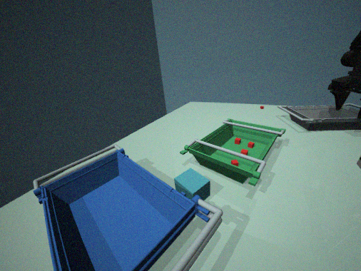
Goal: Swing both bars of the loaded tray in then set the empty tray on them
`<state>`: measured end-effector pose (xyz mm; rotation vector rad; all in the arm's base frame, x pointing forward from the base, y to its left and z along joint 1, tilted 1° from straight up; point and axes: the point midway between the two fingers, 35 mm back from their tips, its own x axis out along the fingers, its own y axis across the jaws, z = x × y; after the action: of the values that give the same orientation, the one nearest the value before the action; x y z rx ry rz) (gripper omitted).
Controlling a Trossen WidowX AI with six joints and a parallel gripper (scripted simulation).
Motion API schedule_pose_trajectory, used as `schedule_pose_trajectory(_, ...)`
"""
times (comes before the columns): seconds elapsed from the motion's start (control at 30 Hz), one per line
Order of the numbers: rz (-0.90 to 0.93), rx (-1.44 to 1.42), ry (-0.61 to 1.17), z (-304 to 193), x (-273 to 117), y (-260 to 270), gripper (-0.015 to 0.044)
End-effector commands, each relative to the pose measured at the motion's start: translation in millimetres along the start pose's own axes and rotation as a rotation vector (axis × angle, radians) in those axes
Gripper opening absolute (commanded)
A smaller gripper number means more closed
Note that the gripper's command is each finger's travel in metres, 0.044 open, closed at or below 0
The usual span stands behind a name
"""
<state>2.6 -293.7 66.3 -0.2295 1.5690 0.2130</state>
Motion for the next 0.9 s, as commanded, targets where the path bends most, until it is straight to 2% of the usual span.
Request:
schedule_pose_trajectory(0.0, 0.008, -0.005, 0.001, -0.2, 18.1, 1.6, 0.0440)
schedule_pose_trajectory(0.3, 0.009, -0.005, 0.000, 0.8, 59.7, 4.9, 0.0440)
schedule_pose_trajectory(0.43, 0.009, -0.005, 0.000, 0.9, 62.7, 5.4, 0.0440)
schedule_pose_trajectory(0.87, 0.009, -0.005, 0.000, 0.9, 62.7, 5.4, 0.0249)
